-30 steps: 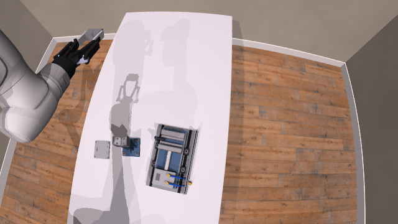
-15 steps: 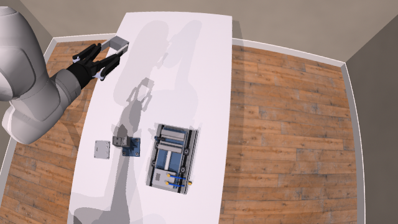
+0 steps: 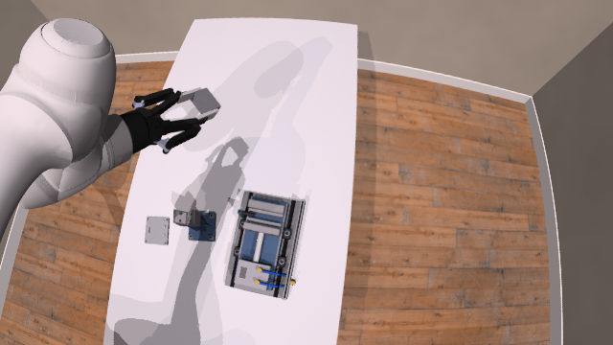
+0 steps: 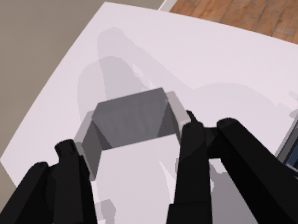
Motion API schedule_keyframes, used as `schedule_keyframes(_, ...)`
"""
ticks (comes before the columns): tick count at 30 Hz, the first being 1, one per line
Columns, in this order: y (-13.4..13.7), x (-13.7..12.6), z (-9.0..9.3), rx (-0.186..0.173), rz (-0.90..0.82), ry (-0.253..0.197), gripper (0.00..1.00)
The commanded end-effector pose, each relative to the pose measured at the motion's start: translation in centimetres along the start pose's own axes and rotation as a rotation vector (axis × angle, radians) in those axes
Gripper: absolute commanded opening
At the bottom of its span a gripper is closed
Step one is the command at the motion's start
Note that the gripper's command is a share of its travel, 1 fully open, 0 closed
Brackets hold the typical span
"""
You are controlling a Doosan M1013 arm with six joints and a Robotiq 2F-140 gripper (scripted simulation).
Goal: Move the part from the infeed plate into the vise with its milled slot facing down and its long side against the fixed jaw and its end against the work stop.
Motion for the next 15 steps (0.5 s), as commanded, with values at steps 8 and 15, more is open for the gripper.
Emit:
schedule_keyframes(8,5.9,-2.8,-0.4,-0.246,0.206,-0.172,0.0)
schedule_keyframes(15,7.7,-4.5,-1.0,-0.329,0.276,-0.241,0.0)
Point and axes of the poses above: the point where the finger pads meet when closed, its own z axis out along the fingers, its own y axis across the jaws, x = y × z, the point moved 7 cm from there along -z, back along the fingers, and after that the axes turned 7 degrees about z, right-handed, at the moved point
